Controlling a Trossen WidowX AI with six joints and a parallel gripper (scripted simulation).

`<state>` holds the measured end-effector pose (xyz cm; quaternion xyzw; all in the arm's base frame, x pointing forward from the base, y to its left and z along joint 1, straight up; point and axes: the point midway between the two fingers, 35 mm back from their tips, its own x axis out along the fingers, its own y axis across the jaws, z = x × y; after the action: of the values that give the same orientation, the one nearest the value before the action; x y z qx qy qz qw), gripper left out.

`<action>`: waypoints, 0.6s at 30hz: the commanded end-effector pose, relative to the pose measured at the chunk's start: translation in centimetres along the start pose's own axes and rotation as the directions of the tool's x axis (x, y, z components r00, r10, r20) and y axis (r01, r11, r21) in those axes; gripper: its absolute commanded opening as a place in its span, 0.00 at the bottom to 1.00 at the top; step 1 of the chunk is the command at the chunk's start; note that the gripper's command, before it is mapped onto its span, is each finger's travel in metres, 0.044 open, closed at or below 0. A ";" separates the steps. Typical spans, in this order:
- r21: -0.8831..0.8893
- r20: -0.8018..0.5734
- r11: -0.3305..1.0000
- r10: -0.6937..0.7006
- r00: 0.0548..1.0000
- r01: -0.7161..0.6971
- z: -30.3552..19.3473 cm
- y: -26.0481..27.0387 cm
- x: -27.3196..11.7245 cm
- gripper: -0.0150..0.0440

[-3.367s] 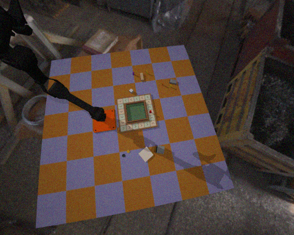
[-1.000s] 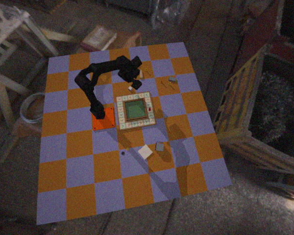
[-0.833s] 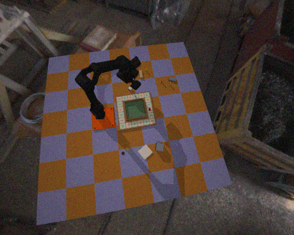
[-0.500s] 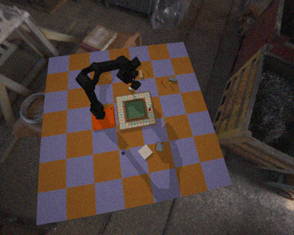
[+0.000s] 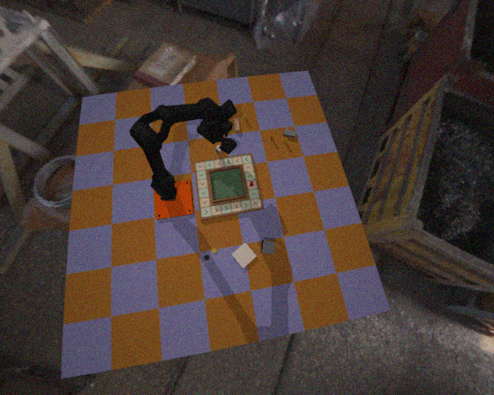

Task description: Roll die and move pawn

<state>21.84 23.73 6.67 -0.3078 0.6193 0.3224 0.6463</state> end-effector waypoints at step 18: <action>-0.006 -0.008 1.000 -0.005 1.000 0.005 -0.1 -0.1 2.4 0.41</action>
<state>21.83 23.74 4.48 -0.3088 0.6212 0.3218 0.6444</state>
